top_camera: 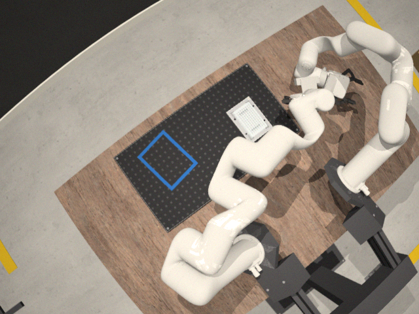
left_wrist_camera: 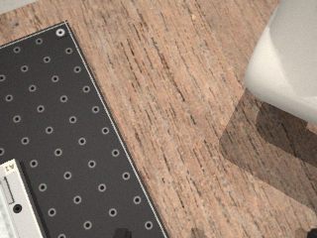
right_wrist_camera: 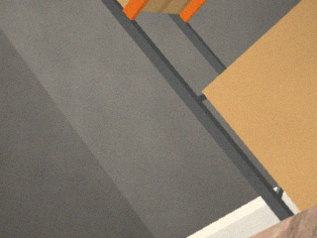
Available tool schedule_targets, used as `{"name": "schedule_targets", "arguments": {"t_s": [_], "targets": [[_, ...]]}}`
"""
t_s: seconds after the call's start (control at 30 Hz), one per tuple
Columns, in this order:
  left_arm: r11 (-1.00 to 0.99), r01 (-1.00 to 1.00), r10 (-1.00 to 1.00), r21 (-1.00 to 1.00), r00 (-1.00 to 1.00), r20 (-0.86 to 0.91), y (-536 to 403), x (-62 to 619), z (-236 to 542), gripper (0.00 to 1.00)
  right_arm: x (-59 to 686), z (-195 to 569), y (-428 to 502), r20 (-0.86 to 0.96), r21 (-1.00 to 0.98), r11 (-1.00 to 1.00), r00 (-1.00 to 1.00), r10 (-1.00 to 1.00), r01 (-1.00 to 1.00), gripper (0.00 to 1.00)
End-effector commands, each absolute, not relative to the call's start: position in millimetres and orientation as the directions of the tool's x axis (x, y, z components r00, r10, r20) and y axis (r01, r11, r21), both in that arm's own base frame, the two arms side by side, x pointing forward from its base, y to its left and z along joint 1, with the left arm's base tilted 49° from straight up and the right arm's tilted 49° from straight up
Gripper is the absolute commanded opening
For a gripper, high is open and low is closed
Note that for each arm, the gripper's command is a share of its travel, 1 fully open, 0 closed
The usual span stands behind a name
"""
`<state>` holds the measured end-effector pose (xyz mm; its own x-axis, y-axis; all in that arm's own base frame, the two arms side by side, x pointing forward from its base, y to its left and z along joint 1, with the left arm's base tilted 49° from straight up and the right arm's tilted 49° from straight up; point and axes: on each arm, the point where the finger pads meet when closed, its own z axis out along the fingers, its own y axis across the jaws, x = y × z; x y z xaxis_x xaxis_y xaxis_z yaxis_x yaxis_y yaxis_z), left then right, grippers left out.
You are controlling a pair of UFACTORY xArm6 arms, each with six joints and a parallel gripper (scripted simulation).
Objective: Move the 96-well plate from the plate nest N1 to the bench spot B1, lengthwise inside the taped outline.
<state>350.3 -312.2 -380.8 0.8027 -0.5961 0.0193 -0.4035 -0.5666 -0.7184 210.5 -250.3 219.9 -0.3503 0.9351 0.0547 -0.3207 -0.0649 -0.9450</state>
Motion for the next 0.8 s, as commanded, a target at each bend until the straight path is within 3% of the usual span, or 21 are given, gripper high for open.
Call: {"name": "schedule_targets", "arguments": {"t_s": [0.0,0.77], "targets": [[-0.569,-0.403,-0.597,-0.717,0.802,0.024,-315.1,351.1,-379.4,1.00,210.8,220.4,-250.0,0.054,-0.945,-0.066,-0.351,0.935,-0.320,1.00],[-0.569,-0.403,-0.597,-0.717,0.802,0.024,-315.1,351.1,-379.4,1.00,210.9,220.9,-250.1,0.052,-0.947,-0.066,-0.352,0.935,-0.316,1.00]]}}
